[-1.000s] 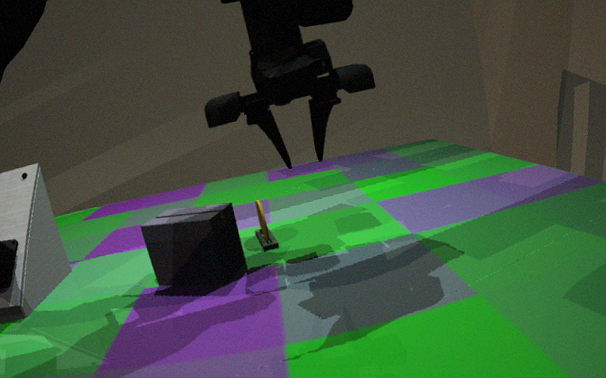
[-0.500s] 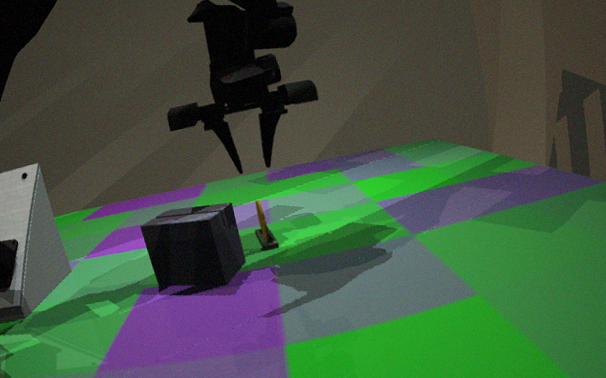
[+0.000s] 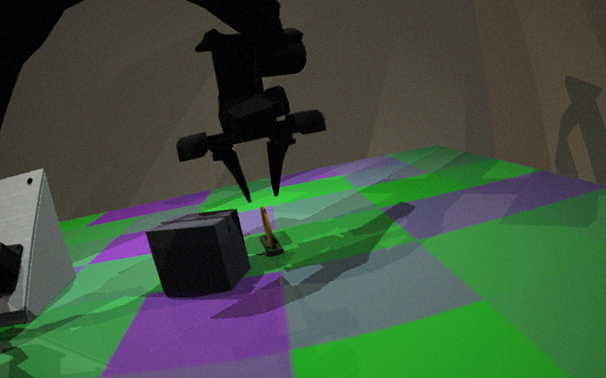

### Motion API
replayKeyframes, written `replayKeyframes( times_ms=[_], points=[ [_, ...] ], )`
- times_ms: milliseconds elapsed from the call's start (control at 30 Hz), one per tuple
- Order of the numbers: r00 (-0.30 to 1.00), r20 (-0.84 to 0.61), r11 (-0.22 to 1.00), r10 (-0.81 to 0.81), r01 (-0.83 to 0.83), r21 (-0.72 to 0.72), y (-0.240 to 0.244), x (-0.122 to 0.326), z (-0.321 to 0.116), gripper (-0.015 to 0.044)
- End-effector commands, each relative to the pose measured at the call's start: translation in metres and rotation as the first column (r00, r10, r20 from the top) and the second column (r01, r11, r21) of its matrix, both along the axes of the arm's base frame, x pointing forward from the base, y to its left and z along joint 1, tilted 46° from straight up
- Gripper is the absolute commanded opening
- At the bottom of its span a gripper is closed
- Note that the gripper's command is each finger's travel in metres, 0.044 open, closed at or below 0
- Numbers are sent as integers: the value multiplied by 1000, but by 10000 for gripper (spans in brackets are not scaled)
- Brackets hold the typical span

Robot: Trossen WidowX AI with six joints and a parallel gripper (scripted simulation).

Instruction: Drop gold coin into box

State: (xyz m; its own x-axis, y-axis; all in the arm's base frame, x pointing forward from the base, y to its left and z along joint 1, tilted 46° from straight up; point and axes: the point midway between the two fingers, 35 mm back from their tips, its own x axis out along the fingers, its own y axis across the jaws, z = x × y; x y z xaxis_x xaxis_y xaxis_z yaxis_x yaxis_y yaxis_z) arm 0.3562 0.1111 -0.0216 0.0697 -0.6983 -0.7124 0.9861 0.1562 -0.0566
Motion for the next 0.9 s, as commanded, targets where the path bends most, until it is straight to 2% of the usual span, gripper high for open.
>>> replayKeyframes(
  times_ms=[0,867],
  points=[
    [1000,-4,1000,3,-3,-6,-5,0,-5,161],
    [1000,-3,1000,3,-3,-8,-36,2,-34,161]
  ],
)
